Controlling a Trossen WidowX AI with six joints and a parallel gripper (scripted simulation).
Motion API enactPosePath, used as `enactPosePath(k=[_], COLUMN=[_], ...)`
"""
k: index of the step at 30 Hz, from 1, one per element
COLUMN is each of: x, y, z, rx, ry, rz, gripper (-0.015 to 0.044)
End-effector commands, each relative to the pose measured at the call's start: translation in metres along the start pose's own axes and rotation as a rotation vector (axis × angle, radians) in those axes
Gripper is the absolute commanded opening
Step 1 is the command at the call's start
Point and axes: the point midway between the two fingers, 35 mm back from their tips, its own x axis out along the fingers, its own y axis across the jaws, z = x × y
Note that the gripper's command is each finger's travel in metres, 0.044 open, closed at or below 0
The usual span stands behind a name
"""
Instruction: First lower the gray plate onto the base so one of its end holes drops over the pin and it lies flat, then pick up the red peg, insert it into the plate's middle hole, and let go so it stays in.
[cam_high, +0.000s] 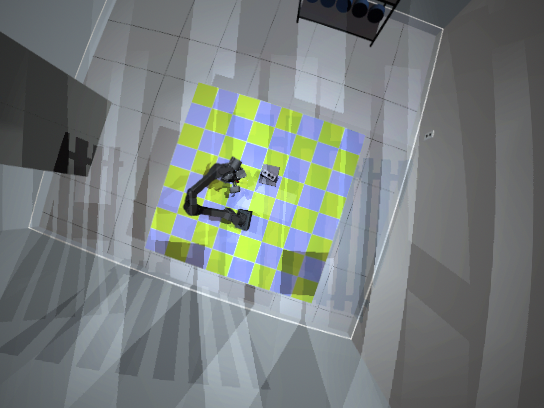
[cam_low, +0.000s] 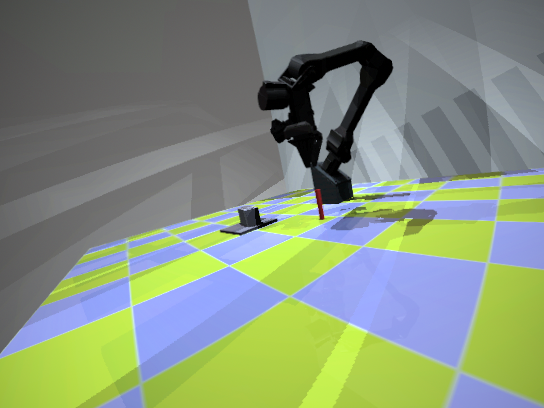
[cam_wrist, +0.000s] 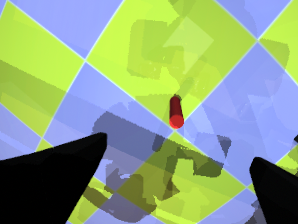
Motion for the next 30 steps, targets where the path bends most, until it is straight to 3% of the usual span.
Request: enactPosePath(k=[1,8,30], x=[0.001,0.030,0.062], y=[-0.003,0.000,0.000], z=[-0.004,-0.006,-0.004], rx=[0.040,0.039,0.039], ry=[0.008,0.009,0.007], rz=[-0.001,0.000,0.000], gripper=[0.0440,0.0440,0.0440])
